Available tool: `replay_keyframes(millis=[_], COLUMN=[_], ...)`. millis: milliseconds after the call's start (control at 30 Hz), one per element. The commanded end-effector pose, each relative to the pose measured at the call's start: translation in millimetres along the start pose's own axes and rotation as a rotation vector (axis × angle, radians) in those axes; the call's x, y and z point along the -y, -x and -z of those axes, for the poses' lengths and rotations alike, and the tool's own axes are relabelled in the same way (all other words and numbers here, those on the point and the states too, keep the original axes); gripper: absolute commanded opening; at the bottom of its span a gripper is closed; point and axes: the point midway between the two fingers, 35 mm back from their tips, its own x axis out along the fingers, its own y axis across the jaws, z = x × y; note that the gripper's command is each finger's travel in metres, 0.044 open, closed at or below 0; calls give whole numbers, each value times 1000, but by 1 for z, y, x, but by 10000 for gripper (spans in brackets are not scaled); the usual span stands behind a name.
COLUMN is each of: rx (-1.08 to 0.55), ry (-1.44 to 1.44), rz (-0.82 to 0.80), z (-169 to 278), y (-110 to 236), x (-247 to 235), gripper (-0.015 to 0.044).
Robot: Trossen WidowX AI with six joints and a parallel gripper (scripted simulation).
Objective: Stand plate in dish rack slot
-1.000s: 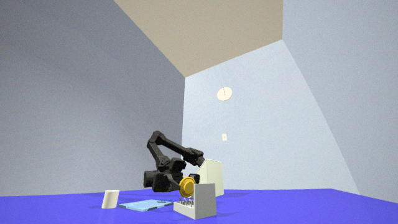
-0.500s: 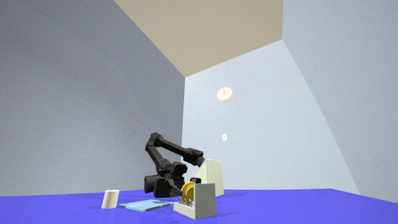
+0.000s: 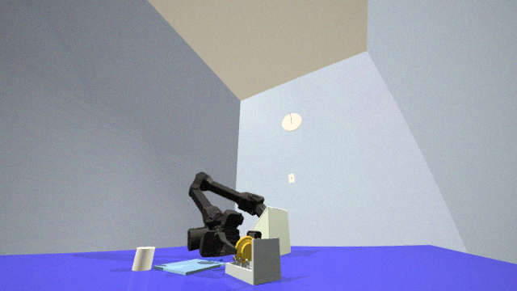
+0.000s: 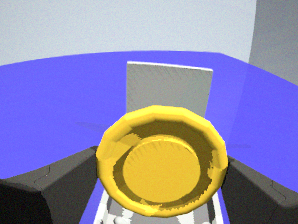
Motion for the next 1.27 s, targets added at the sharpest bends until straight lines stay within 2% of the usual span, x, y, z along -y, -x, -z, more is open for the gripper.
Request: replay_keyframes(millis=[0, 167, 200, 467, 800, 967, 1233], rx=[0, 0, 0, -2, 5, -5, -144], ry=[0, 0, 0, 0, -7, -25, -235], rz=[0, 0, 0, -1, 6, -1, -82], z=[0, 0, 0, -7, -113, -115, -114], y=[0, 0, 0, 1, 19, 19, 15], x=[0, 0, 0, 2, 14, 15, 6], gripper=[262, 394, 400, 400, 400, 400, 400])
